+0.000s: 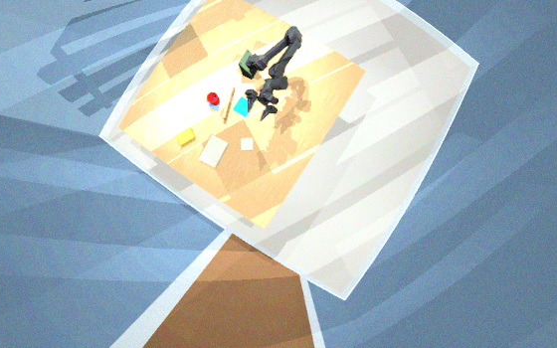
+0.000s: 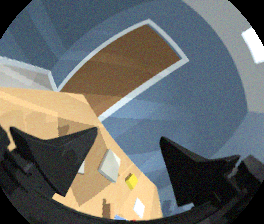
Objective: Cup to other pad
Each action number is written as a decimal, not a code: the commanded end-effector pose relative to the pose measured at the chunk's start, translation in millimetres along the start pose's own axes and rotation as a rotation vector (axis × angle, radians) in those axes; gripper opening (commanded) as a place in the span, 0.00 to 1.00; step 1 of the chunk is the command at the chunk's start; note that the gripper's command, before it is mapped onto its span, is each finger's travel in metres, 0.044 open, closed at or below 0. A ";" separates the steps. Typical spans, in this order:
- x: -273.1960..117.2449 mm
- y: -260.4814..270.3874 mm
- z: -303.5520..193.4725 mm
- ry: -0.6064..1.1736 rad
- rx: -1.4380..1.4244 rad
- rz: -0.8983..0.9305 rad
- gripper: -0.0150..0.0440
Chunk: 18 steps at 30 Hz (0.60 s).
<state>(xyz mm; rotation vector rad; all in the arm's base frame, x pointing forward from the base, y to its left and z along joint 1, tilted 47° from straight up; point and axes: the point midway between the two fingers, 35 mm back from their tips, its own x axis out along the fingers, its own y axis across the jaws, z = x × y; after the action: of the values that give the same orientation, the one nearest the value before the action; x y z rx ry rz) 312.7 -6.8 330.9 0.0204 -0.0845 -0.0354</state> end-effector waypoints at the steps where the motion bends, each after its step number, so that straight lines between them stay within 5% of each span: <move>1: 0.8 -0.4 -1.2 0.006 -0.005 0.000 0.89; 10: 43.3 -41.6 -111.5 0.500 -0.307 0.053 0.50; 18: 28.1 -88.0 -237.2 0.991 -0.454 0.365 0.50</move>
<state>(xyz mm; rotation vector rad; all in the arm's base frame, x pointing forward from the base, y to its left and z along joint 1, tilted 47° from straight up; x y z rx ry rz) 365.4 -79.0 130.1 -0.4133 0.7867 0.2039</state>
